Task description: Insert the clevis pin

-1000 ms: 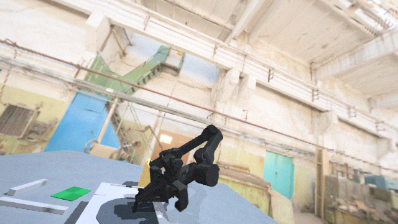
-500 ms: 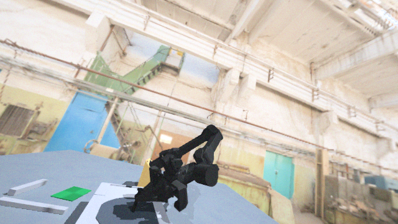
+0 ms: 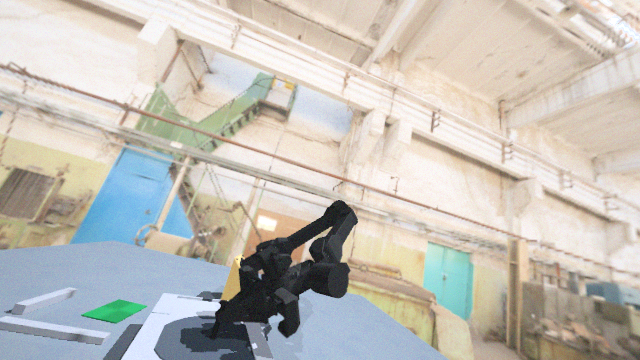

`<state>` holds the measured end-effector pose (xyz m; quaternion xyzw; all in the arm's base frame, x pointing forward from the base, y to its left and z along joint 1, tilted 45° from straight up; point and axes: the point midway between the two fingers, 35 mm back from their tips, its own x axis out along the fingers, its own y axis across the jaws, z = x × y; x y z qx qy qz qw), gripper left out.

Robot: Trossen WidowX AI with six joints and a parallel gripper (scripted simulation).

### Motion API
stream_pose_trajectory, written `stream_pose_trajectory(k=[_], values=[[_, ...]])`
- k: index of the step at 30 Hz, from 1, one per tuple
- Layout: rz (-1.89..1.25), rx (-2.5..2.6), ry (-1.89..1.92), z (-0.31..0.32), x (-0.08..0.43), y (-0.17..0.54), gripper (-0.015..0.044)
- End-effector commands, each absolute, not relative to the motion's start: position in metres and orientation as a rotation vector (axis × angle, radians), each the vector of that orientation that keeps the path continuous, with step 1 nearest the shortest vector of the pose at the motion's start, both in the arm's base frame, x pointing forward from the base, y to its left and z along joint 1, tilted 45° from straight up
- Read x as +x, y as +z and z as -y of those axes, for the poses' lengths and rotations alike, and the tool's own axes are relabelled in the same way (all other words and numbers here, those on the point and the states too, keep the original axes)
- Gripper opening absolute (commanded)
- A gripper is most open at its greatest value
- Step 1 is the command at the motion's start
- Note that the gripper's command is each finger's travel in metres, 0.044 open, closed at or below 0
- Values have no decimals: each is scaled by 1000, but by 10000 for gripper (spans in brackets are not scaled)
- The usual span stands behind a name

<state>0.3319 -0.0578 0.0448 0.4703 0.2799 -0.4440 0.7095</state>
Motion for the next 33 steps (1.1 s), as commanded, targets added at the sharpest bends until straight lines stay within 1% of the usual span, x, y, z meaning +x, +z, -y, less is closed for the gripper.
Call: stream_pose_trajectory(k=[1,33], values=[[-628,1043,-982,57,330,43,0],[-628,1043,-982,60,319,37,0]])
